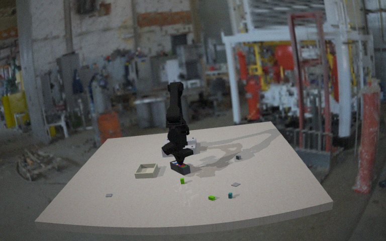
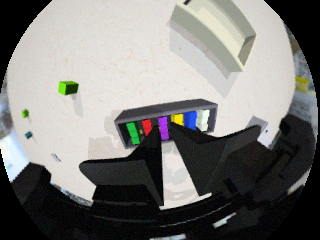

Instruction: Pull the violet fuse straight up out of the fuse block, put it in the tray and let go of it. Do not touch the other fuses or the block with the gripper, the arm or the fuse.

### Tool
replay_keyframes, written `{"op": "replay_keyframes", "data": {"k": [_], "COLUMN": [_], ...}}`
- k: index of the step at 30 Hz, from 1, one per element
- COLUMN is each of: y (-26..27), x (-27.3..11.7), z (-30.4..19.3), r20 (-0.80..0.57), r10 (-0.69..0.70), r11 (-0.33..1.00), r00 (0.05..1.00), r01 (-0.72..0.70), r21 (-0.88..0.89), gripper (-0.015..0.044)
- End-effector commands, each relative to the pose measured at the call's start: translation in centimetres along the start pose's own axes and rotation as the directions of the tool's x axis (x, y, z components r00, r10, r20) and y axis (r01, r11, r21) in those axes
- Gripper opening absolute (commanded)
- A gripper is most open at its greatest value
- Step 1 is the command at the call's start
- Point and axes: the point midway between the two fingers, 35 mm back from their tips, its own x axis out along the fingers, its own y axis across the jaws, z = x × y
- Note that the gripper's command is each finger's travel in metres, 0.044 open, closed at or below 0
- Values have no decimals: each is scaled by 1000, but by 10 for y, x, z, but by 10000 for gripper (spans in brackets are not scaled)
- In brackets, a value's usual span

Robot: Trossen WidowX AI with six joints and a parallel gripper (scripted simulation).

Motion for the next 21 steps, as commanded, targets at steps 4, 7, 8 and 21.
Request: {"op": "replay_keyframes", "data": {"k": [4, 7, 8, 21], "y": [0, 0, 0, 0], "x": [2, 2, 2, 0], "z": [0, 0, 0, 0], "r20": [-1, -1, -1, -1], "r10": [-1, -1, -1, -1], "r11": [1000, 1000, 1000, 1000], "r00": [1000, 1000, 1000, 1000], "r01": [1, 1, 1, 1], "r21": [0, 0, 0, 0], "gripper": [59, 39, 32, 0]}}
